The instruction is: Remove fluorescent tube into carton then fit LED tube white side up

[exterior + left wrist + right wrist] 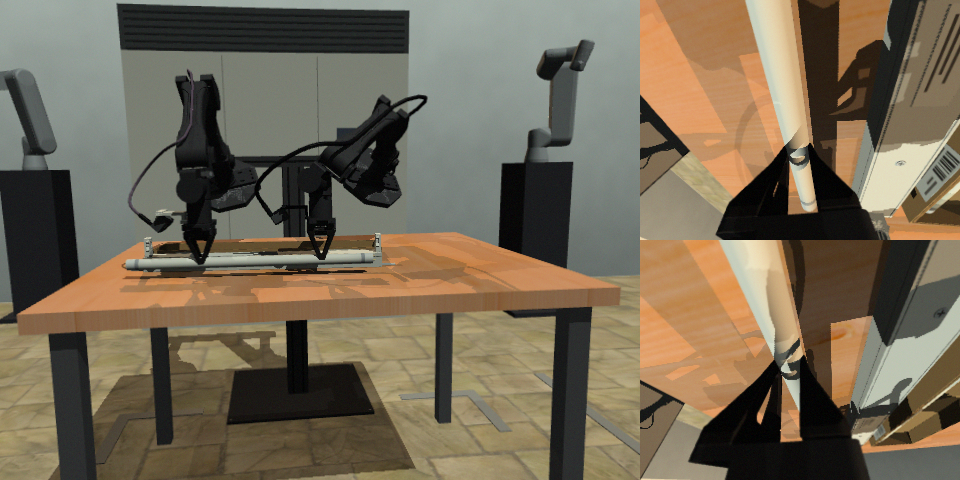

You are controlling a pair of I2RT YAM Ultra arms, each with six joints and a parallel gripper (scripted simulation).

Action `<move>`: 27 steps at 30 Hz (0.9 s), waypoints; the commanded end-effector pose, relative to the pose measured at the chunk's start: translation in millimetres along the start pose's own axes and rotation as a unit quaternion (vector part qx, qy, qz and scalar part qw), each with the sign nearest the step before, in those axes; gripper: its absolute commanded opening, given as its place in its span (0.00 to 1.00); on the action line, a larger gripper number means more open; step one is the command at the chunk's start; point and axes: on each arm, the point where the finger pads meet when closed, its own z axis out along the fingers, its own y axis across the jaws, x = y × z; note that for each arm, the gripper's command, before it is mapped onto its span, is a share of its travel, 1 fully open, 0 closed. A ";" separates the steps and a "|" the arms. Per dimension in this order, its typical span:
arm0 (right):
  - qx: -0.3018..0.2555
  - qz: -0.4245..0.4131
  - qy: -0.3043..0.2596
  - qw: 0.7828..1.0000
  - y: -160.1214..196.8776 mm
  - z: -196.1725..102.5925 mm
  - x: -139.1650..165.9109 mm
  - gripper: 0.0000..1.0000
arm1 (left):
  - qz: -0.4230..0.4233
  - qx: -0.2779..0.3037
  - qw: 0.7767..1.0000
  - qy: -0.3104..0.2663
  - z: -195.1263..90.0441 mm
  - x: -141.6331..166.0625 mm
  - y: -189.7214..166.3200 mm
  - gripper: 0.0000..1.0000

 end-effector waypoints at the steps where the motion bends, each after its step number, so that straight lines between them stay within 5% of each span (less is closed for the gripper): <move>1: 0.021 0.003 0.002 1.000 -1.4 -4.5 2.5 0.11 | 0.003 0.021 1.000 -0.019 -11.5 -13.1 -1.4 0.11; 27: 0.081 0.003 0.008 0.997 -1.4 -2.8 5.2 0.11 | 0.002 0.077 0.997 -0.021 -13.7 -14.8 0.6 0.11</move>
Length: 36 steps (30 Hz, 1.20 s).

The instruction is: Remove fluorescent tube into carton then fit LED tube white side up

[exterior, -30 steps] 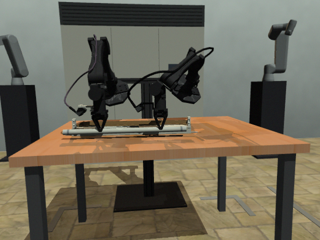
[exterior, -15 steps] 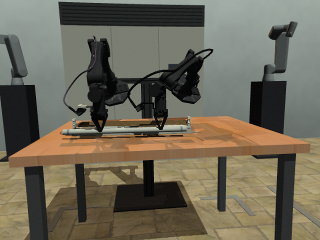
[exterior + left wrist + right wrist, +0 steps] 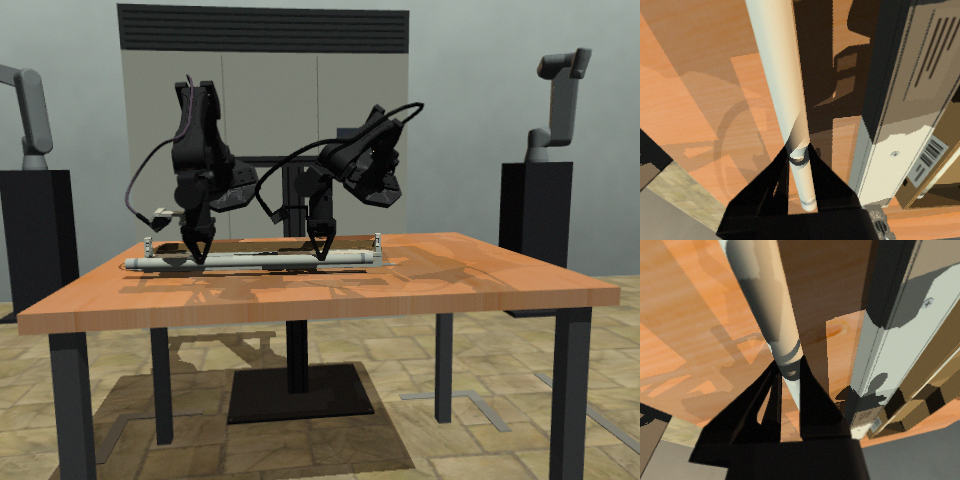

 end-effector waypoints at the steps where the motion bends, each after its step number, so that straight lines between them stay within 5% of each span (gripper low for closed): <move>1: 0.019 0.003 0.009 1.000 -3.6 -2.5 5.2 0.11 | 0.004 0.017 1.000 -0.020 -12.9 -13.6 -3.6 0.11; 17: 0.005 0.008 0.007 1.000 0.9 -14.0 0.0 0.11 | 0.000 0.014 1.000 -0.023 -12.2 -17.8 -0.6 0.11; 20: 0.028 0.007 0.007 1.000 -9.1 16.5 1.0 0.11 | -0.001 0.015 1.000 -0.018 -5.0 -8.1 2.6 0.11; 25: 0.004 0.003 -0.005 1.000 2.8 3.0 -5.1 0.11 | -0.005 -0.004 1.000 -0.028 -9.3 -18.7 9.8 0.11; 28: 0.028 0.001 0.009 1.000 -9.1 23.3 4.1 0.11 | -0.010 -0.001 1.000 -0.022 -0.2 -10.1 10.8 0.11; 34: -0.027 -0.001 0.006 1.000 20.7 -12.0 0.8 0.11 | -0.013 -0.010 1.000 -0.027 -7.5 -11.9 15.5 0.11; 36: -0.001 0.003 -0.001 1.000 10.7 8.3 -3.5 0.11 | -0.007 -0.003 1.000 -0.023 2.3 -15.8 8.5 0.11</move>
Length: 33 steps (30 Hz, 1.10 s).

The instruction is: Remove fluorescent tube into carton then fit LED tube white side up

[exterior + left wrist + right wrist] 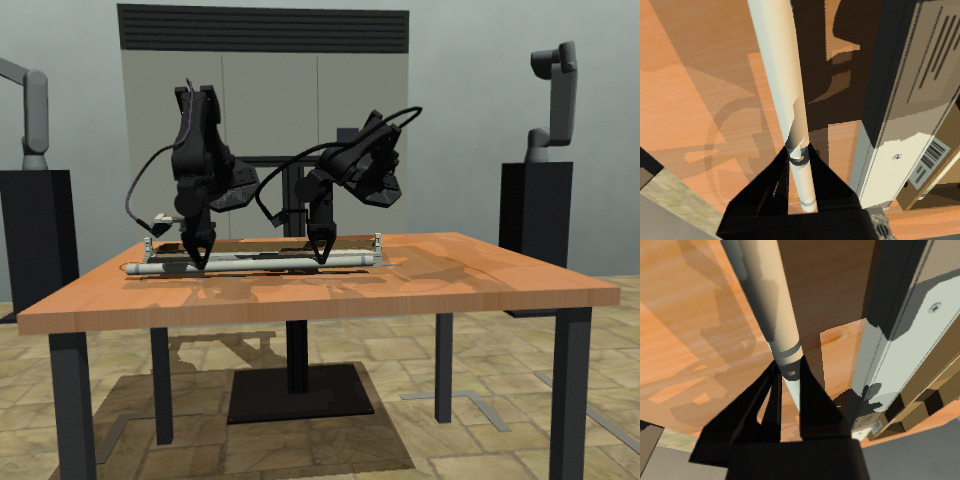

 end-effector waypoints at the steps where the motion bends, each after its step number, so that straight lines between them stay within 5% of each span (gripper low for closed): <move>1: -0.005 0.003 -0.006 1.000 5.7 4.4 -5.9 0.11 | -0.002 -0.007 1.000 -0.018 2.1 -15.7 0.6 0.11; 13: 0.012 0.002 -0.005 1.000 -4.4 14.3 -3.5 0.11 | 0.001 -0.003 1.000 -0.017 6.5 -20.4 -5.0 0.11; 15: -0.023 0.003 0.004 1.000 10.3 -5.9 -3.8 0.11 | -0.004 -0.013 1.000 -0.018 1.2 -6.3 7.5 0.11; 18: 0.014 0.003 -0.009 1.000 -4.9 21.2 -7.3 0.11 | 0.018 0.002 1.000 -0.014 14.9 -22.7 -11.9 0.11; 24: -0.002 -0.002 0.005 1.000 0.5 1.3 1.6 0.11 | -0.018 -0.030 0.999 -0.026 -7.6 -13.3 17.3 0.11; 26: 0.002 -0.002 0.003 1.000 -1.1 4.6 1.2 0.11 | 0.001 -0.008 1.000 -0.017 3.5 -17.1 1.0 0.11; 27: 0.002 -0.002 0.003 1.000 -0.8 4.1 1.2 0.11 | -0.005 -0.014 1.000 -0.020 2.9 -18.4 4.5 0.49; 33: 0.002 -0.002 -0.004 1.000 -0.8 4.1 -1.2 0.11 | -0.004 -0.014 1.000 -0.020 3.0 -18.4 4.4 0.49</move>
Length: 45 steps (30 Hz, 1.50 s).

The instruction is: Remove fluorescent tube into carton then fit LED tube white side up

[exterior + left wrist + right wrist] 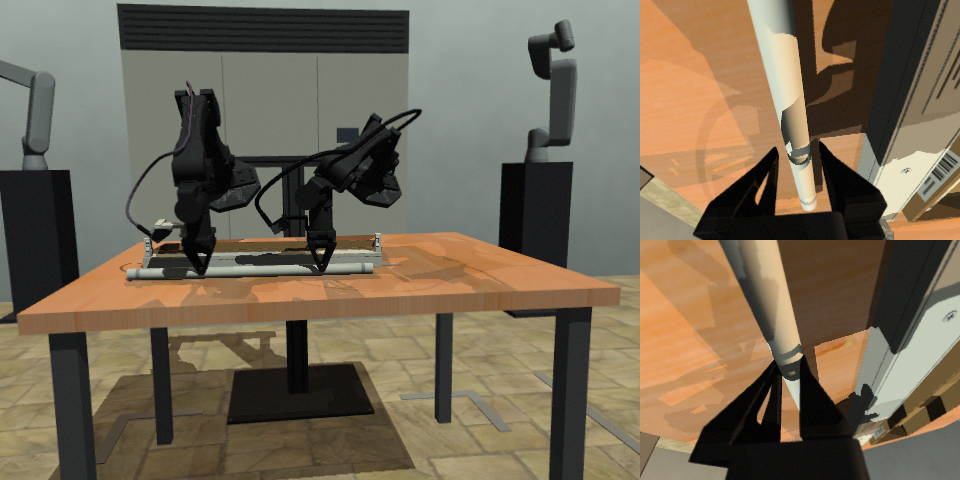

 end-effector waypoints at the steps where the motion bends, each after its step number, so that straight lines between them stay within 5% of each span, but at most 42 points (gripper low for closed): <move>1: 0.000 -0.001 -0.005 1.000 -2.3 -9.1 -1.2 0.11 | -0.003 -0.014 1.000 -0.020 -13.5 -17.3 5.5 0.49; 11: 0.000 -0.001 -0.005 1.000 -2.3 -9.1 -1.2 0.11 | -0.003 -0.014 1.000 -0.020 -13.5 -17.3 5.5 0.49; 12: 0.000 -0.001 -0.005 1.000 -2.3 -9.1 -1.2 0.11 | -0.012 -0.023 0.999 -0.024 -34.1 -7.6 16.6 0.49; 26: 0.000 -0.001 -0.005 1.000 -2.3 -9.1 -1.2 0.11 | -0.003 -0.011 1.000 -0.010 -77.5 -5.3 6.2 0.49; 45: 0.000 -0.001 -0.005 1.000 -2.3 -9.1 -1.2 0.11 | 0.007 -0.012 1.000 -0.020 -77.8 -6.3 6.1 0.49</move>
